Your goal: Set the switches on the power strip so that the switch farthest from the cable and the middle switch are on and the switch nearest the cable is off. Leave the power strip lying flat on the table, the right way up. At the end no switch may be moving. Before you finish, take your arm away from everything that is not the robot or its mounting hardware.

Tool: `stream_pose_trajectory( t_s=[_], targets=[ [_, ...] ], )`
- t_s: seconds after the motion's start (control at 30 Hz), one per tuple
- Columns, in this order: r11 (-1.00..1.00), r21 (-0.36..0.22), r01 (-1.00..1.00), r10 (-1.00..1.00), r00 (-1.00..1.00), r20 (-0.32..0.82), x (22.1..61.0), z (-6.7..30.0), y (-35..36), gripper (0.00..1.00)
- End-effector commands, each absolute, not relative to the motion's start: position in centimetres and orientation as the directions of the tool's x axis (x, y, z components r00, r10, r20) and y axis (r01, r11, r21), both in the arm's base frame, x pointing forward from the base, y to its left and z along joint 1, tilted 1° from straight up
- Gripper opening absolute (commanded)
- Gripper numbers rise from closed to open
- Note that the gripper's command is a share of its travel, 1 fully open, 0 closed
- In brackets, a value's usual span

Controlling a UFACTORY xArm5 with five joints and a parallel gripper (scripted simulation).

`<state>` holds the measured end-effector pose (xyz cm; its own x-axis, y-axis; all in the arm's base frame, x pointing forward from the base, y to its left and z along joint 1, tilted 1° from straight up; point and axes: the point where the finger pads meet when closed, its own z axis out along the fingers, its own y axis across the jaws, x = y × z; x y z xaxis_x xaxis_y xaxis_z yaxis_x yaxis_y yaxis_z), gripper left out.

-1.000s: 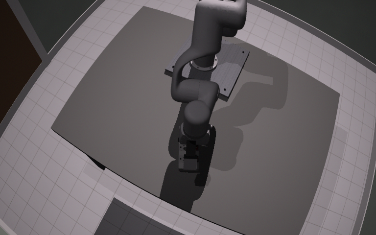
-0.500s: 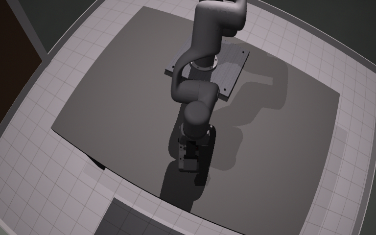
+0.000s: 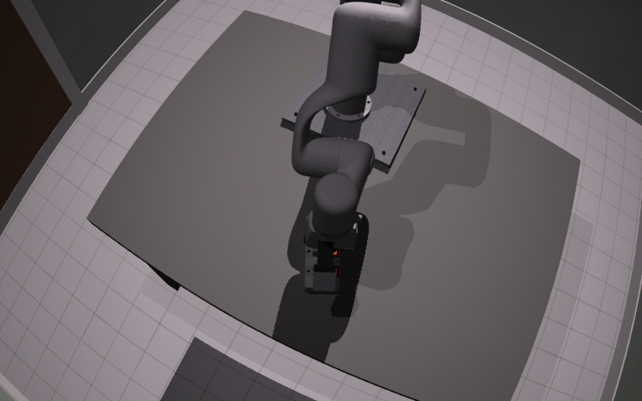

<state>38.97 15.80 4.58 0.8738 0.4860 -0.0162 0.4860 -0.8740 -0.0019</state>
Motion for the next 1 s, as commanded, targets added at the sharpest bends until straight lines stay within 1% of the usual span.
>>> stream_pose_trajectory(
  t_s=[0.0, 0.53, 0.97],
  targets=[
    [-0.874, -0.002, 0.487, 0.487, 0.874, -0.015, 39.0, 4.5, 15.8, 0.00],
    [-0.874, -0.002, 0.487, 0.487, 0.874, -0.015, 39.0, 4.7, 15.8, 0.00],
    [-0.874, -0.002, 0.487, 0.487, 0.874, -0.015, 39.0, 7.6, 15.8, 0.00]
  ],
)
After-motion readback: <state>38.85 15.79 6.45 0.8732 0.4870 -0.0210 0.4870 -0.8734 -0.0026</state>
